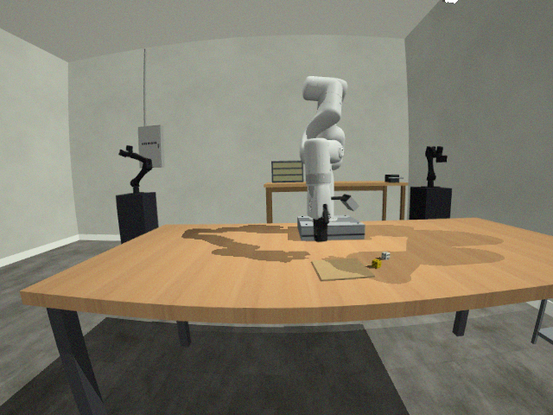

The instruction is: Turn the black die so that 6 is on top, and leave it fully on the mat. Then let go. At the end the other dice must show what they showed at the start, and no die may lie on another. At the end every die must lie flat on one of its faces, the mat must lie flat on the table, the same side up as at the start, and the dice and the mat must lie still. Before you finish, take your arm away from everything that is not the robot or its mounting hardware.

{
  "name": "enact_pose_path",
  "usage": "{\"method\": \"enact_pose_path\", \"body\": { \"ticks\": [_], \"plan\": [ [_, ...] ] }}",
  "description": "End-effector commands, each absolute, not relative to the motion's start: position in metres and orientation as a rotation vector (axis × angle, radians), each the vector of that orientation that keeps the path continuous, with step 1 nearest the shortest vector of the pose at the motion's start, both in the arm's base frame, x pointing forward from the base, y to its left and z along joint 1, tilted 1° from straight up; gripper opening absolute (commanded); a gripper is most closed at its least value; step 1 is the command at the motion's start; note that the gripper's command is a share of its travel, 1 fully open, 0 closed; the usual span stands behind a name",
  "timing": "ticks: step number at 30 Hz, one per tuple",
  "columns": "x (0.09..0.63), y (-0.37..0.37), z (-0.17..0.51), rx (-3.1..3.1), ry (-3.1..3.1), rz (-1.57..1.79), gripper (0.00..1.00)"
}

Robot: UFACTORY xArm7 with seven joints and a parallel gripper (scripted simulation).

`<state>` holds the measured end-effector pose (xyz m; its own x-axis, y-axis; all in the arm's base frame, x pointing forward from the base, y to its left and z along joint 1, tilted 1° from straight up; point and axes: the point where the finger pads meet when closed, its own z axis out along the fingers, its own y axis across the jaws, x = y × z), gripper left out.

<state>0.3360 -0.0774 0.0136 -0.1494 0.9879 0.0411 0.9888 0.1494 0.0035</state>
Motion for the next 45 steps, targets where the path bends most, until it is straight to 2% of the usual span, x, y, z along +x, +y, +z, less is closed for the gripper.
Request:
{"method": "enact_pose_path", "body": {
  "ticks": [1,25,45],
  "plan": [
    [0.336,-0.077,0.045,-2.043,-2.363,0.018,0.15],
    [0.338,-0.076,0.059,-2.074,-2.334,0.016,0.15],
    [0.39,-0.056,0.053,-2.663,-1.585,0.016,0.15]
  ]
}}
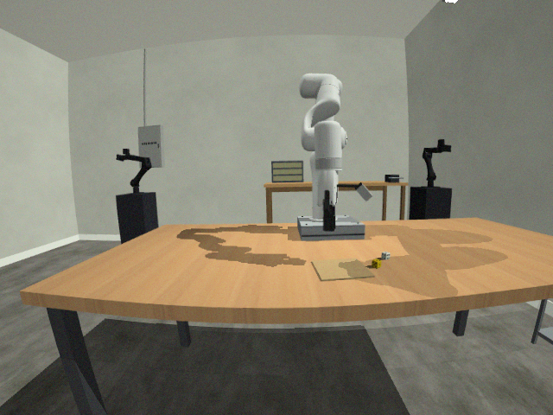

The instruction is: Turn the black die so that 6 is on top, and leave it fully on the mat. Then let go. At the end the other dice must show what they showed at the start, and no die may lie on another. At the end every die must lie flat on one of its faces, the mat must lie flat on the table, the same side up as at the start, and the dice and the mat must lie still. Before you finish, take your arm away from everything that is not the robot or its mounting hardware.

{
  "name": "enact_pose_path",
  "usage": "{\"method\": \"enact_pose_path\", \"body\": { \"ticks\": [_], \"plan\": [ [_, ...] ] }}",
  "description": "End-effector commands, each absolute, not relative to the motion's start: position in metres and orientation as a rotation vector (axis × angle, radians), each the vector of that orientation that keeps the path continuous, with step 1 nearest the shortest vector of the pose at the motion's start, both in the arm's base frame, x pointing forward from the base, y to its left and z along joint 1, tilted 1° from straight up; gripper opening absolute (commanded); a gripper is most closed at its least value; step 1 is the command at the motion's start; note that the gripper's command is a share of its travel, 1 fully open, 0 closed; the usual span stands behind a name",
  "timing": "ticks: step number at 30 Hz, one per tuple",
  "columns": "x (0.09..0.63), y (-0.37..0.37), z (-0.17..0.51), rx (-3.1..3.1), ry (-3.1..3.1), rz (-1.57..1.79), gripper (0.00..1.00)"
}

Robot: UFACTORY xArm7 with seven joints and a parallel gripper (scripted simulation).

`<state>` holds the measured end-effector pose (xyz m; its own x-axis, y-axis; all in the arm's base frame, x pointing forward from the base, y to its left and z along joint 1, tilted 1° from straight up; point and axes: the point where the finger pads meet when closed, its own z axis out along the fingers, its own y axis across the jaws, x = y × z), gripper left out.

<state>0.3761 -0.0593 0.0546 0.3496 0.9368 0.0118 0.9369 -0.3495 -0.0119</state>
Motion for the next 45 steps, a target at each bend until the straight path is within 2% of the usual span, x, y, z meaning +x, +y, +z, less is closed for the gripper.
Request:
{"method": "enact_pose_path", "body": {
  "ticks": [1,22,31,45],
  "plan": [
    [0.392,-0.054,0.052,-2.687,-1.543,0.018,0.15],
    [0.443,-0.035,0.051,-3.048,-0.72,0.032,0.15],
    [0.446,-0.034,0.051,-3.059,-0.68,0.021,0.15],
    [0.442,-0.035,0.049,-2.954,-0.655,-0.465,0.15]
  ]
}}
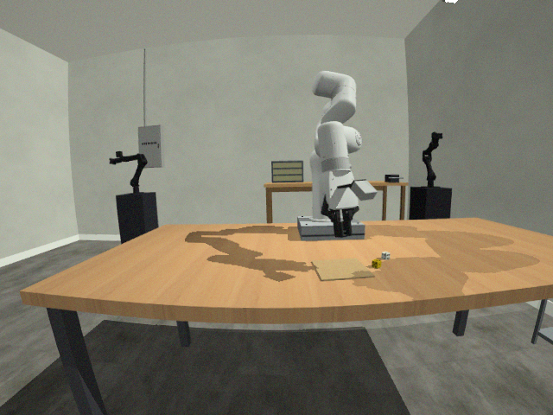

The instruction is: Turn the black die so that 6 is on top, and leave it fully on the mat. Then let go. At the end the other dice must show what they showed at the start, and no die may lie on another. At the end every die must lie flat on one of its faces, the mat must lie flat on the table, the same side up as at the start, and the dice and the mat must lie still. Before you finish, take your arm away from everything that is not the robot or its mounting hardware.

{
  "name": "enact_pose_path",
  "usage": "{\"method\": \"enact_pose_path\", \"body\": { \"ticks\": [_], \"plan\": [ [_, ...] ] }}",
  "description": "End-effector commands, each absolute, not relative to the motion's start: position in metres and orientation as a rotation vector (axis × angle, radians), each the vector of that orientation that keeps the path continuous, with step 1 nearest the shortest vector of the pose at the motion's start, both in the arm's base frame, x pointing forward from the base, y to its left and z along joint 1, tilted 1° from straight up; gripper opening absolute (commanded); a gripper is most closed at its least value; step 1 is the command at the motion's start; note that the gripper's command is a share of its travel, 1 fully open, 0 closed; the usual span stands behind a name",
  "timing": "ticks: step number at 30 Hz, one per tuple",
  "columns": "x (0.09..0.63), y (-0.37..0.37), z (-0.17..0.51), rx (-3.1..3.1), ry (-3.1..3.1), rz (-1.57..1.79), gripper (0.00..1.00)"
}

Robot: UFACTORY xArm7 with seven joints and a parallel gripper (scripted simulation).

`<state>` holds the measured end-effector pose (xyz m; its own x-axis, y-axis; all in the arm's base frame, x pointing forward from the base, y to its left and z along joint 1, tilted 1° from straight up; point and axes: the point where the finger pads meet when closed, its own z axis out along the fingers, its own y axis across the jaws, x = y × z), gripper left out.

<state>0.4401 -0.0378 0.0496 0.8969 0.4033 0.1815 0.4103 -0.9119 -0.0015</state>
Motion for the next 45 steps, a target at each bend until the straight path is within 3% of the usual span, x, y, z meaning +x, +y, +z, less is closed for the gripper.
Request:
{"method": "enact_pose_path", "body": {
  "ticks": [1,45],
  "plan": [
    [0.4423,-0.0355,0.0491,-2.954,-0.655,-0.465,0.15],
    [0.4328,-0.0394,0.0494,-2.468,-0.54,-1.449,0.15]
  ]
}}
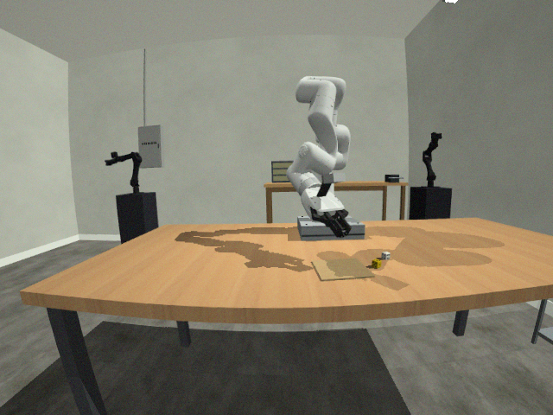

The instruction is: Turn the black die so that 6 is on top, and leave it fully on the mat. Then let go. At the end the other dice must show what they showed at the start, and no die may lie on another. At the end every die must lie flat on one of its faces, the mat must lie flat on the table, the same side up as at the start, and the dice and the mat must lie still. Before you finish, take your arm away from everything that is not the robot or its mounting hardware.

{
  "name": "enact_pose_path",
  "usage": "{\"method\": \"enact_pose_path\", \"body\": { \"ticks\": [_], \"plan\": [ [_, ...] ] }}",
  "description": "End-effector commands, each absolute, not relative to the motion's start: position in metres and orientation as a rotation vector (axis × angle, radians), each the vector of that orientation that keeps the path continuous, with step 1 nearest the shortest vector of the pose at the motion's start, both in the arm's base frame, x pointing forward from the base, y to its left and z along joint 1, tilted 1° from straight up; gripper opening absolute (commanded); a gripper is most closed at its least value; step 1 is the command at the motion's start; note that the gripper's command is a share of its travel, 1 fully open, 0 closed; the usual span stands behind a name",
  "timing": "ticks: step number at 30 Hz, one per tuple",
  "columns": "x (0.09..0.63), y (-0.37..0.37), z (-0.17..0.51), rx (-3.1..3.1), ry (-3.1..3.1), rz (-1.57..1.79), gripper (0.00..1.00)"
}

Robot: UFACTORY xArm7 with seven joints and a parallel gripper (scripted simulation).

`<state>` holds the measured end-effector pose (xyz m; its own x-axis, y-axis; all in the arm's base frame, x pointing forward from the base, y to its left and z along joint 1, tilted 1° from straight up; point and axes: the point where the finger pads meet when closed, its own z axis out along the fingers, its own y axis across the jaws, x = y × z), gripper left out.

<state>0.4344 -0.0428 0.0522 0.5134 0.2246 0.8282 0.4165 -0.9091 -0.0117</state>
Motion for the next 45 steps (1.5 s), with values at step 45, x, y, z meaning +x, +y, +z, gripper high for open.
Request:
{"method": "enact_pose_path", "body": {
  "ticks": [45],
  "plan": [
    [0.431,-0.04,-0.026,-2.467,-0.54,-1.449,0.15]
  ]
}}
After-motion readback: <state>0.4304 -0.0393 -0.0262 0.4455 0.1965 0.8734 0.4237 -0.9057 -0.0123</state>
